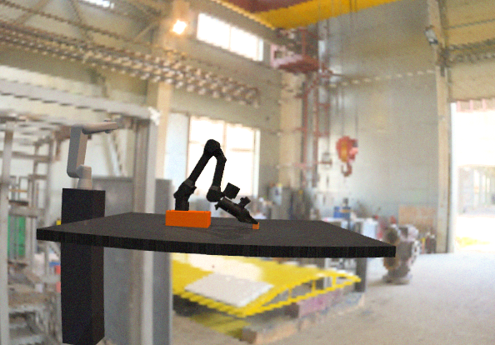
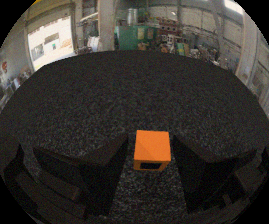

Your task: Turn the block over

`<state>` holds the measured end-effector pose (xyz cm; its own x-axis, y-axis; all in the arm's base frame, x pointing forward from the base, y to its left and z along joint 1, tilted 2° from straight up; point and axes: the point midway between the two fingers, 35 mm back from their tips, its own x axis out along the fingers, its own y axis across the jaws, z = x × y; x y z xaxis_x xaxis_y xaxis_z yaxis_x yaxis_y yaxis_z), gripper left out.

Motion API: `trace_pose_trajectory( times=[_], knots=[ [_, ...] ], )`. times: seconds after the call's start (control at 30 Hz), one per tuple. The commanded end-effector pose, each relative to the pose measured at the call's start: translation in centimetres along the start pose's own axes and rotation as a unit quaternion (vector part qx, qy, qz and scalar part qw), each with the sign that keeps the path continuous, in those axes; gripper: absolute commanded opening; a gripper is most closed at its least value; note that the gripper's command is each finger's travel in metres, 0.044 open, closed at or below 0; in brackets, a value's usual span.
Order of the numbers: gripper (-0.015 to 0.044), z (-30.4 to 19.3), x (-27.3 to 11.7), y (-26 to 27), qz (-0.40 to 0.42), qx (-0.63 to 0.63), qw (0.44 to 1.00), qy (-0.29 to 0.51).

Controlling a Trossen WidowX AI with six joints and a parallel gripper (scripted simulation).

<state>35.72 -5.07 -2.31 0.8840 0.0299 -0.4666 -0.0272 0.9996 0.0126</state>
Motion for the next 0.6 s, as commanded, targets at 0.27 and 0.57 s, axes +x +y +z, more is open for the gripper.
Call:
trace_pose_trajectory(
  times=[0.27,0.57],
  knots=[
    [0.0440,-0.01,-0.02,0.05,0.002,0.003,1.000,0.000],
    [0.0440,-0.01,-0.02,0.05,0.002,0.003,1.000,0.000]
  ],
)
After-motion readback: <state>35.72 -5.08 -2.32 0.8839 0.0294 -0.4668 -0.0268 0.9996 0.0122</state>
